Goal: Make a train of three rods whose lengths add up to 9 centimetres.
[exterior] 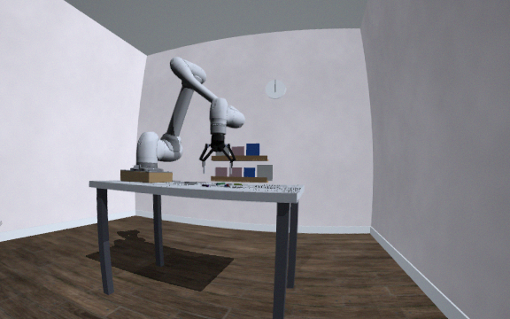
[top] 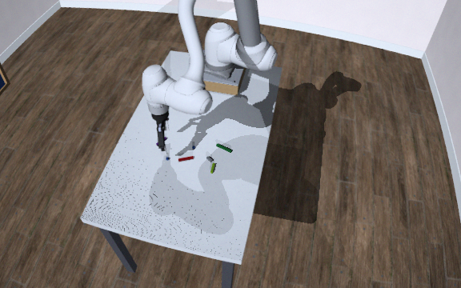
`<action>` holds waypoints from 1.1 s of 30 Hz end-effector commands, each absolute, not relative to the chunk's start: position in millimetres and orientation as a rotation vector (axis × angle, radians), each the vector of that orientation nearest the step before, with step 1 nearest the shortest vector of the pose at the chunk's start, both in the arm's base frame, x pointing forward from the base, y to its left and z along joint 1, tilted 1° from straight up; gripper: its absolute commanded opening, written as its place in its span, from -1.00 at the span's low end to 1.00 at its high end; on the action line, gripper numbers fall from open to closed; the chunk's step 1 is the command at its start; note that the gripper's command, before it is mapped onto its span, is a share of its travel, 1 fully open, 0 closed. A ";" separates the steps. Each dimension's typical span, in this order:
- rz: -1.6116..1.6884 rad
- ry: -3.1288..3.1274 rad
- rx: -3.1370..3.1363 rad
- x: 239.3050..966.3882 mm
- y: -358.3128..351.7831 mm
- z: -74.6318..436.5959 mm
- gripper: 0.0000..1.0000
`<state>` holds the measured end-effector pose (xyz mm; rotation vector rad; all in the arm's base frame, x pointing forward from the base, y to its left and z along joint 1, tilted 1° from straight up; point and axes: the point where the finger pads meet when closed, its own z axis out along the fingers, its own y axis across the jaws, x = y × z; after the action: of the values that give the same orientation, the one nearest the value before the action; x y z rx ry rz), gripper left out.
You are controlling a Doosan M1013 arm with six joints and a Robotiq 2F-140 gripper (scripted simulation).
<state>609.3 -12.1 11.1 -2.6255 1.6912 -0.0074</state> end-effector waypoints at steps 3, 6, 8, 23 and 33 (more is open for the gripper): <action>-0.015 1.984 -2.427 609.9 -15.7 11.3 1.00; -0.015 2.007 -2.408 610.0 -16.0 11.3 1.00; -0.015 2.031 -2.388 610.0 -16.4 11.3 1.00; -0.015 2.037 -2.383 610.0 -16.5 11.3 1.00; -0.015 2.037 -2.383 610.0 -16.5 11.3 1.00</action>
<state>610.0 -16.5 11.2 -2.3833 2.0368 -0.0148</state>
